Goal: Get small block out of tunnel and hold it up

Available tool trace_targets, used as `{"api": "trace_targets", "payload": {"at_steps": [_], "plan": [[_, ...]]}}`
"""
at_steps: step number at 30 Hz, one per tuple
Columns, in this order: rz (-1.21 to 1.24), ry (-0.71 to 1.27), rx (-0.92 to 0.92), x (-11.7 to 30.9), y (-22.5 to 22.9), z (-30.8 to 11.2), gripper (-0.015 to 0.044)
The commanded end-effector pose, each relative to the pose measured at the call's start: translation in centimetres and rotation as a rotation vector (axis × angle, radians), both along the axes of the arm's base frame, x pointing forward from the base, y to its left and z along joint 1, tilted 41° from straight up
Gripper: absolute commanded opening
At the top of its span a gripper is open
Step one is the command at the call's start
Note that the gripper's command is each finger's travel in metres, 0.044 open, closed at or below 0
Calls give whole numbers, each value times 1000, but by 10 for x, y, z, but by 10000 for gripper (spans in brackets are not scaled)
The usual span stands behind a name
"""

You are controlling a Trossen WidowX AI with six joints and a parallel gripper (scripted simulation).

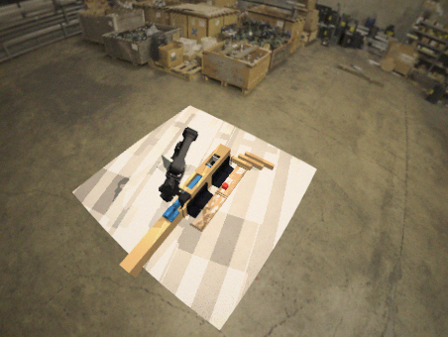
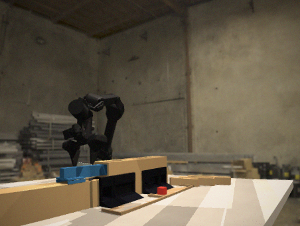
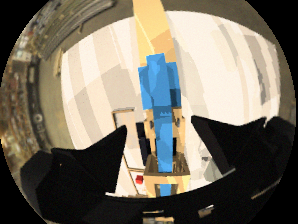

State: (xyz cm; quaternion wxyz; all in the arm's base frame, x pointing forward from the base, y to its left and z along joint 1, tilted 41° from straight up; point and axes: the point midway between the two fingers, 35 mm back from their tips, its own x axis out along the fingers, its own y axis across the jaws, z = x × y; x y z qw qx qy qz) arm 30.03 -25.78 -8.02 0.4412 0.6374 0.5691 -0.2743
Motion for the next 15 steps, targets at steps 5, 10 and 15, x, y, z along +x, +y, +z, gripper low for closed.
{"api": "trace_targets", "payload": {"at_steps": [5,10,15], "plan": [[1,3,4,0,8,-11,440],[1,2,5,0,14,-17,440],[1,2,5,-1,19,-23,440]]}}
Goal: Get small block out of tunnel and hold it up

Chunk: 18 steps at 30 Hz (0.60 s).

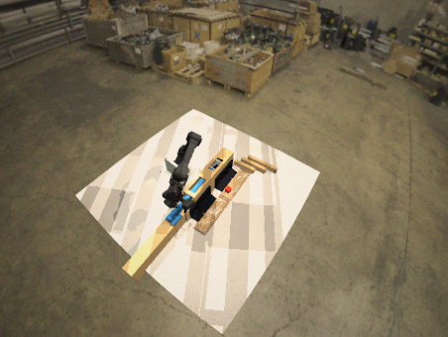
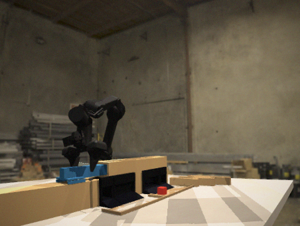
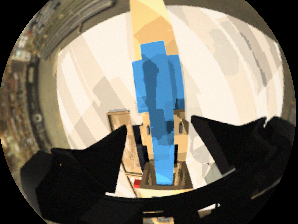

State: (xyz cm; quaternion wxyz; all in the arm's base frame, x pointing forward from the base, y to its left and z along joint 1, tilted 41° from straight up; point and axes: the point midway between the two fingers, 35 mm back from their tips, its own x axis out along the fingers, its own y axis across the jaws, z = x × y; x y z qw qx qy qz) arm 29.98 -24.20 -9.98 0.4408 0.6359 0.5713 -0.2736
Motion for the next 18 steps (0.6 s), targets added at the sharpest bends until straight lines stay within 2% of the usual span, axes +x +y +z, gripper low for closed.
{"api": "trace_targets", "payload": {"at_steps": [1,2,16,18], "plan": [[-4,0,4,0,4,-5,440],[-4,0,4,0,6,-6,440],[0,0,0,0,2,-2,72],[0,0,0,0,2,-2,59]]}}
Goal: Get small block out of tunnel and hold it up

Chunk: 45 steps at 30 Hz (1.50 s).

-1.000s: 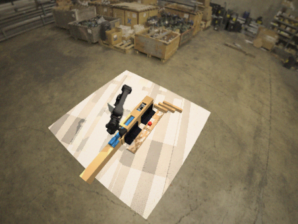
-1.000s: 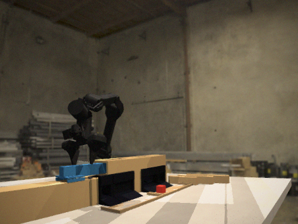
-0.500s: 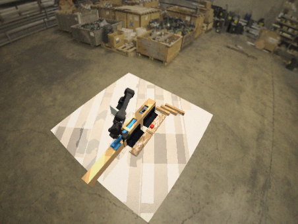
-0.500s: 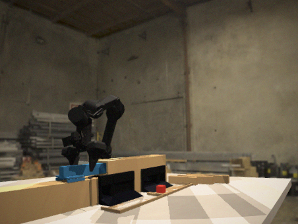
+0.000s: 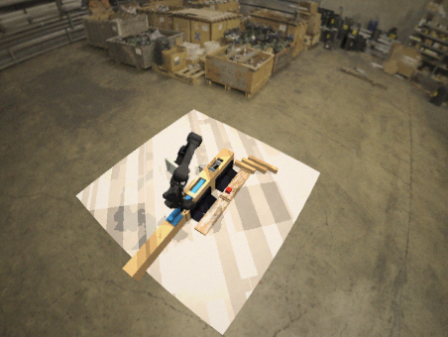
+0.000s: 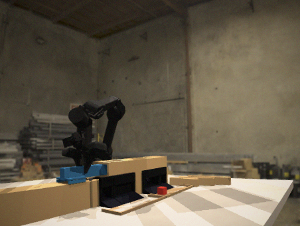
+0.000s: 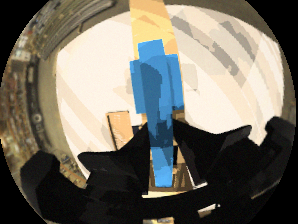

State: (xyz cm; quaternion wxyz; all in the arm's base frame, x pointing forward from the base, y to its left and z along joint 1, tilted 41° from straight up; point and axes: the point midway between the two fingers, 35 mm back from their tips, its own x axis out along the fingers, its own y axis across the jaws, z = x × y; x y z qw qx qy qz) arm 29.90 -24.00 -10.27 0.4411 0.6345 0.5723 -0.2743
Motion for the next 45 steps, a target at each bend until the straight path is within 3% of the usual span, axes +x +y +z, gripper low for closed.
{"api": "trace_targets", "payload": {"at_steps": [1,3,23,32,33,45], "plan": [[-2,-2,2,1,0,0,52],[-2,-2,2,1,1,1,0],[-6,-1,10,-9,51,32,0],[-6,-1,11,-10,53,33,0],[-17,-14,-82,-6,24,21,26],[-11,-6,-41,-5,10,34,341]]}}
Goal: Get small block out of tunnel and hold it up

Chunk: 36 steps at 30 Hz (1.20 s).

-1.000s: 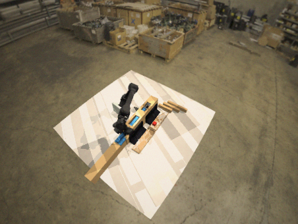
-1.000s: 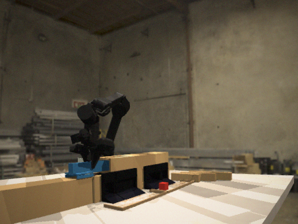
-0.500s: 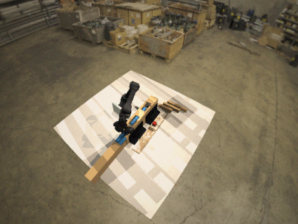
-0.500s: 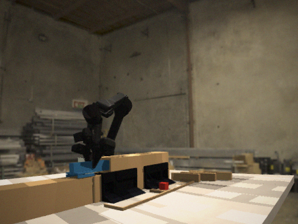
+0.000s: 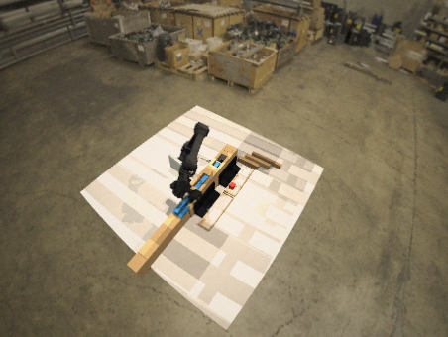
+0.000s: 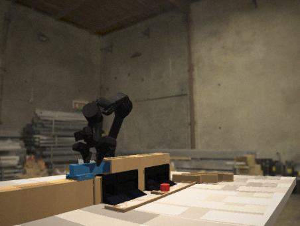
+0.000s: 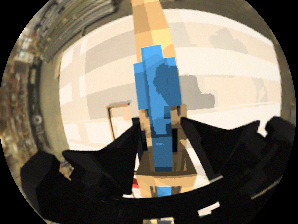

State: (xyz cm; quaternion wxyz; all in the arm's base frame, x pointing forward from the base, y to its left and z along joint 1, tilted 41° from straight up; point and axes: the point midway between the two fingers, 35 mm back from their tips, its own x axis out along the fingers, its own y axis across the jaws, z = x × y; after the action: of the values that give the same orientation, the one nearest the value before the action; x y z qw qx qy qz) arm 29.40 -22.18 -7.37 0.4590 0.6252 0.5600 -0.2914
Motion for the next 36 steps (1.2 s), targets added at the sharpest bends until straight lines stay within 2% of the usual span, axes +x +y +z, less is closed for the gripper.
{"api": "trace_targets", "payload": {"at_steps": [1,4,13,36], "plan": [[0,0,27,1,-12,8,368],[3,3,57,0,-22,19,440],[4,3,62,5,-39,-3,440],[4,2,63,6,-17,-30,440]]}}
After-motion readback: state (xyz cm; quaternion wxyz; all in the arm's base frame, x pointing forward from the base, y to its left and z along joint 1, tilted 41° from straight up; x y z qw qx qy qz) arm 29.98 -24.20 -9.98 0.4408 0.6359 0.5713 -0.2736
